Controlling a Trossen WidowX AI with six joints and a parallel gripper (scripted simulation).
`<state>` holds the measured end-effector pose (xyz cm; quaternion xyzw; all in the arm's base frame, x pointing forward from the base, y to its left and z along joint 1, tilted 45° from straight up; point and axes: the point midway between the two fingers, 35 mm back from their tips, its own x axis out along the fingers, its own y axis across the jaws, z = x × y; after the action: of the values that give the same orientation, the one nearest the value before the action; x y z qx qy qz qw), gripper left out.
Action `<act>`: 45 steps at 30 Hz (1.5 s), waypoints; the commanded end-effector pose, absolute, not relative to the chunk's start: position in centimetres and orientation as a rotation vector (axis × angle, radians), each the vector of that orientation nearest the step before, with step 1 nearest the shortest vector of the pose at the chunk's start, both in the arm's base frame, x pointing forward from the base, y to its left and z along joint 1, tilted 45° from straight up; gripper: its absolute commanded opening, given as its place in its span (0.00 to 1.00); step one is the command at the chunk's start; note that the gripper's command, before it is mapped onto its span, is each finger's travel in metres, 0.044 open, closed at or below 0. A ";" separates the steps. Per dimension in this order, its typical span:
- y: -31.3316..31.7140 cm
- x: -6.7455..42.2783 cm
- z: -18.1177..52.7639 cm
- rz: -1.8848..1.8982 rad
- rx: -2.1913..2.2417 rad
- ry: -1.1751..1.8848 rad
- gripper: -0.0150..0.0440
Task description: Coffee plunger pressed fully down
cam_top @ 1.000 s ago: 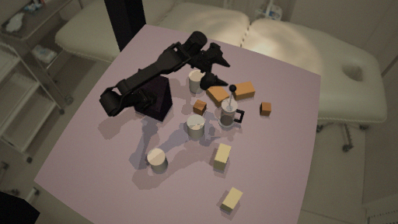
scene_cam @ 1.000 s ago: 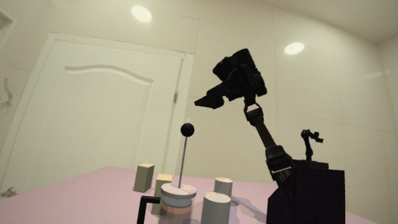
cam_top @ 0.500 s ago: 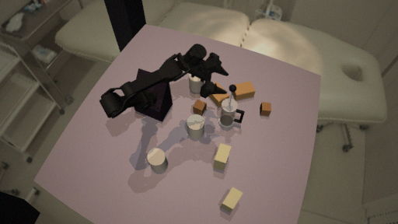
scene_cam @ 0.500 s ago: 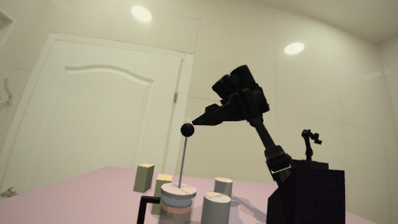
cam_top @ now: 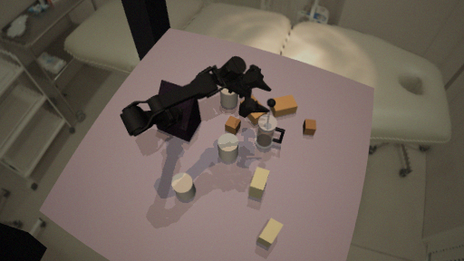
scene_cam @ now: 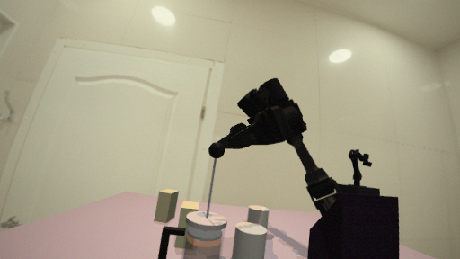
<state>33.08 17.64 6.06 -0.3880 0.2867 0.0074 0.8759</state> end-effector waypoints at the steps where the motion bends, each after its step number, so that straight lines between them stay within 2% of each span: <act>1: 17.4 33.6 5.4 0.018 -0.819 0.605 1.00; 8: 17.1 34.3 5.0 0.017 -0.820 0.603 1.00; 20: 17.1 34.3 5.0 0.017 -0.820 0.603 0.47; 45: 15.8 34.7 3.2 0.018 -0.818 0.606 0.47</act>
<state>34.85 17.05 4.74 -0.3837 0.2739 0.0115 0.8819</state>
